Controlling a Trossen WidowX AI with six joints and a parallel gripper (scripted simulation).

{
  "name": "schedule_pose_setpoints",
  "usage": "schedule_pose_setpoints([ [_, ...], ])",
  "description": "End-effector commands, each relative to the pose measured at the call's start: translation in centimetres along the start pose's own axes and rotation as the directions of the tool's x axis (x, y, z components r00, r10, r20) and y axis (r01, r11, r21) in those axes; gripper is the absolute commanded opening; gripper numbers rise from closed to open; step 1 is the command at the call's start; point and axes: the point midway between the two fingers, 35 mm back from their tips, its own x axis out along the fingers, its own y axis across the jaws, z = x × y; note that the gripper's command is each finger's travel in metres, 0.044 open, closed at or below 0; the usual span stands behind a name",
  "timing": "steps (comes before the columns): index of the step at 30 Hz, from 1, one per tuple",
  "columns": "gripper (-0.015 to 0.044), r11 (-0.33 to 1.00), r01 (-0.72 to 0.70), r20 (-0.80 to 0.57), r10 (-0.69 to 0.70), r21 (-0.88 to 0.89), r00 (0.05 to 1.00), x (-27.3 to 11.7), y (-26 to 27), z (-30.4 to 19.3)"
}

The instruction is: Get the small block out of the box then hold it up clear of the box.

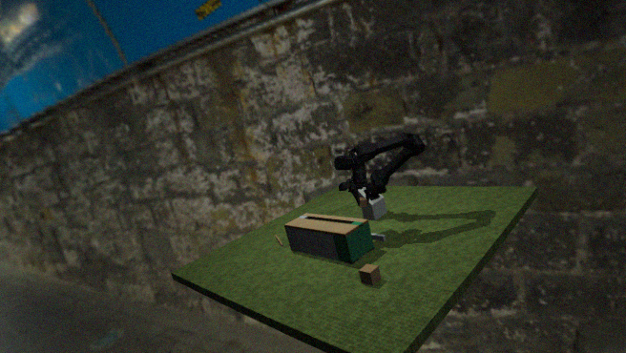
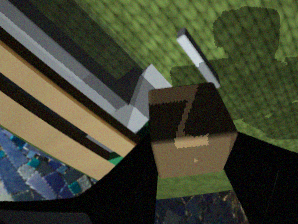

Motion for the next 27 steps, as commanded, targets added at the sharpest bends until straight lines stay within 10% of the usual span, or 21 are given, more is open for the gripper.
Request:
schedule_pose_setpoints([
  [1, 0.0, 0.989, -0.003, -0.021, 0.006, 0.146, 1.0, -0.41, 0.11, -0.31],
  [9, 0.0, 0.896, 0.011, -0.056, 0.015, 0.444, 0.998, -1.11, 0.17, -0.55],
  [27, 0.0, 0.893, 0.012, -0.056, 0.016, 0.45, 0.998, -1.12, 0.17, -0.56],
])
